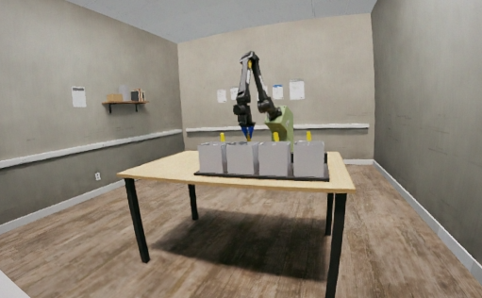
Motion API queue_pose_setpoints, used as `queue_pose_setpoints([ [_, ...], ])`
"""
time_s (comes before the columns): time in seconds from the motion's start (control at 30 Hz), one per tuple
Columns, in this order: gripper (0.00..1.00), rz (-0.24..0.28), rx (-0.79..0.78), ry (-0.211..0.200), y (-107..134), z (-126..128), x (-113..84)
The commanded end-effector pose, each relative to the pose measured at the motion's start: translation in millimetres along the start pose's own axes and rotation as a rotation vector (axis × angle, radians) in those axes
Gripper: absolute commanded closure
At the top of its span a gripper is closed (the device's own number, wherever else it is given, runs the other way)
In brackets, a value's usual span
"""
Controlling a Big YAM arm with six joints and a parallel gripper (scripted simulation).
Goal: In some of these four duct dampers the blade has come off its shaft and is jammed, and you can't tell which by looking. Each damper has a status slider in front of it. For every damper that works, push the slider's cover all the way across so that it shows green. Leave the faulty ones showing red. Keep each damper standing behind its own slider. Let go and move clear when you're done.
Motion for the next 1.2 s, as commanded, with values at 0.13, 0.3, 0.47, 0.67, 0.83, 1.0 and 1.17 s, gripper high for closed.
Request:
queue_pose_setpoints([
  [0.13, 0.71, -0.016, 0.004, -0.001, -5, 2, -2.3],
  [0.3, 0.68, -0.017, 0.004, -0.001, -5, 2, -2.4],
  [0.47, 0.64, -0.017, 0.004, -0.001, -5, 2, -2.4],
  [0.67, 0.64, -0.017, 0.004, -0.001, -5, 2, -2.4],
  [0.83, 0.64, -0.018, 0.004, -0.001, -5, 2, -4.4],
  [1.0, 0.64, -0.034, 0.011, 0.006, -13, -3, -15.1],
  [1.17, 0.64, -0.046, 0.014, 0.010, -18, -6, -29.6],
])
Point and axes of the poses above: the point where the finger pads meet when closed, its own x axis out along the fingers, its own z axis across the jaws, y = z × x, the point moved 3 cm from there along -x, back along the fingers, and after that the axes turned 7 degrees about -x, right-handed, at the moved point
